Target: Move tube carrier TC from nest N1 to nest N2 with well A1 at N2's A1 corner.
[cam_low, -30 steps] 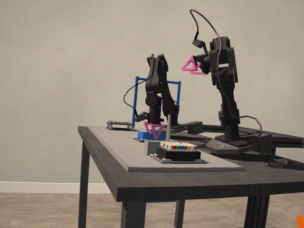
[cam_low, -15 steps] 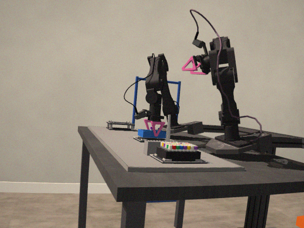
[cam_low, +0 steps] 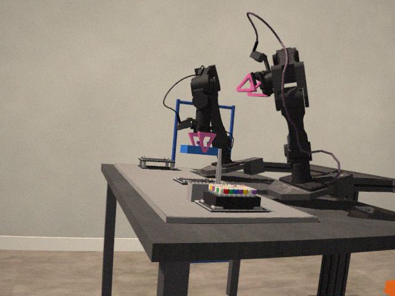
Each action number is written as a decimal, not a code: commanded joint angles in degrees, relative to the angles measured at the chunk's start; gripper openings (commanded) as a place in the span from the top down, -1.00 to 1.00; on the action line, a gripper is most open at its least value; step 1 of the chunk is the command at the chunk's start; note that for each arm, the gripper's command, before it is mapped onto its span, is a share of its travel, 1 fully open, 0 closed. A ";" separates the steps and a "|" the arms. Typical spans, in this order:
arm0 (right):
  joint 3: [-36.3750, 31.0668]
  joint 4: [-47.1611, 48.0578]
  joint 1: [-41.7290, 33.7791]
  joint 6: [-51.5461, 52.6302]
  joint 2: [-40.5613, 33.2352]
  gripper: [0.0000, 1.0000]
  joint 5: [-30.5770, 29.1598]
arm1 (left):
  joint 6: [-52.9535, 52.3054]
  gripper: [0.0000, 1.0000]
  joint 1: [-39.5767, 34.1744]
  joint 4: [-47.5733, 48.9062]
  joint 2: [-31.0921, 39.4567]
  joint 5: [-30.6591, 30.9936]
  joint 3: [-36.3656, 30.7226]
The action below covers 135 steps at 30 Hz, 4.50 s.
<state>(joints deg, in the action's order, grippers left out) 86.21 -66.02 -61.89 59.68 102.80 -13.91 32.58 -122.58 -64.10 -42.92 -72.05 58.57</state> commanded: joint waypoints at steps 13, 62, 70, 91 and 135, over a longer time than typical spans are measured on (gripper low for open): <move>-16.17 1.54 10.64 -15.30 -15.84 -0.68 1.15 | -19.24 -1.00 7.55 24.78 -0.82 8.30 -2.18; -15.77 4.56 98.10 -97.25 -17.51 -0.68 21.40 | -48.32 -1.00 48.07 108.90 -67.74 61.82 7.51; -13.24 4.32 100.16 -97.89 -14.94 -0.68 20.60 | -48.32 -1.00 48.07 108.83 -67.63 61.83 7.73; -15.93 9.26 99.69 -97.11 -14.80 -0.68 21.27 | -47.89 -1.00 47.98 108.08 -67.47 61.86 7.23; -19.42 14.45 98.73 -95.89 -13.83 -1.00 21.55 | -47.89 -1.00 47.98 108.08 -67.47 61.86 7.23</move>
<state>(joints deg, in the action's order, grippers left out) 65.63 -51.00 37.06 -36.75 91.24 6.87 -15.11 -74.48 43.48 -110.98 -10.96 64.18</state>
